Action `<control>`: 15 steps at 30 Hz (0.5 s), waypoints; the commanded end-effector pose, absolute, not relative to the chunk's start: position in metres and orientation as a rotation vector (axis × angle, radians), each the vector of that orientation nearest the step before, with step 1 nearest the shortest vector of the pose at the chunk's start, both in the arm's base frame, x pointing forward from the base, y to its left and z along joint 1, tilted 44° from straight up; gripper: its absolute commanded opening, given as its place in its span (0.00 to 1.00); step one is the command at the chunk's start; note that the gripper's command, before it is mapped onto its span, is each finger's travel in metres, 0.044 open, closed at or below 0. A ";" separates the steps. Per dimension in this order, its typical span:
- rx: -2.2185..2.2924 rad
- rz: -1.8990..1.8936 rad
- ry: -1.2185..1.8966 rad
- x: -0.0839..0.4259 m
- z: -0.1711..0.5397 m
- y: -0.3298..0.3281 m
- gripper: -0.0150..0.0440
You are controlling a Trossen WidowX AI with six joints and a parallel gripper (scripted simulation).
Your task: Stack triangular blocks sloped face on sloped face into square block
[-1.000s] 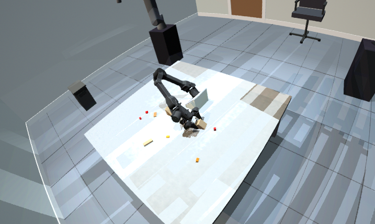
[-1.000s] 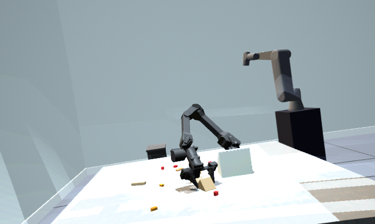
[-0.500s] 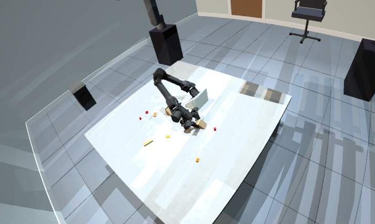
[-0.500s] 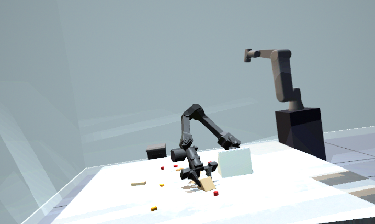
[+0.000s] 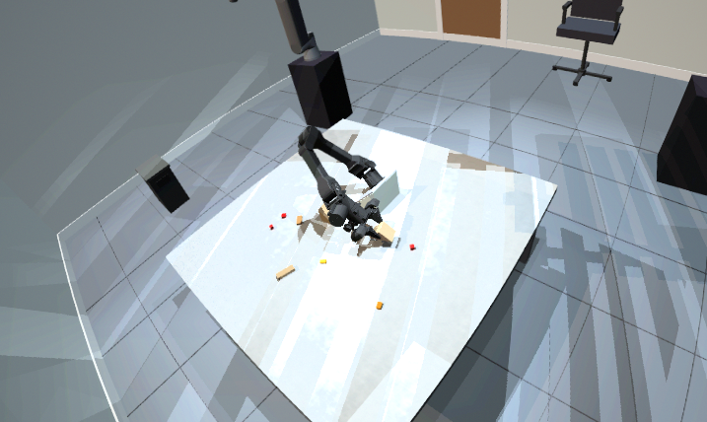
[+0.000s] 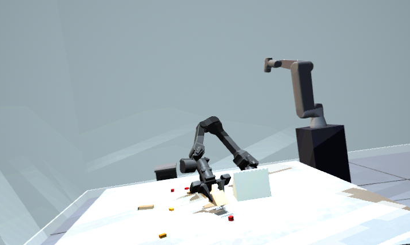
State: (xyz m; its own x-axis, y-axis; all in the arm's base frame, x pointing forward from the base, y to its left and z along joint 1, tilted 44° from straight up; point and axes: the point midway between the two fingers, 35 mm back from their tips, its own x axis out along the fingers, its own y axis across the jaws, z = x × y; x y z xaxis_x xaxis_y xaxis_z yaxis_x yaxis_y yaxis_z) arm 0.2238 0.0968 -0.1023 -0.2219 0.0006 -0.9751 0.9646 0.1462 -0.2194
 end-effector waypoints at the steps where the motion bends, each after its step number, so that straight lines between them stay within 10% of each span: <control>1: 1.011 -1.242 1.452 0.227 -0.086 0.113 0.25; 15: 1.011 -1.242 1.455 0.224 -0.060 0.137 0.25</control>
State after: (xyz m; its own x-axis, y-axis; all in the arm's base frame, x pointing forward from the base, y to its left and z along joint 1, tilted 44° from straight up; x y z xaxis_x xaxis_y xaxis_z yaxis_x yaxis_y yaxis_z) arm 0.2237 0.1333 -0.0631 -0.2192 0.0043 -0.9757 0.9649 0.1490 -0.2162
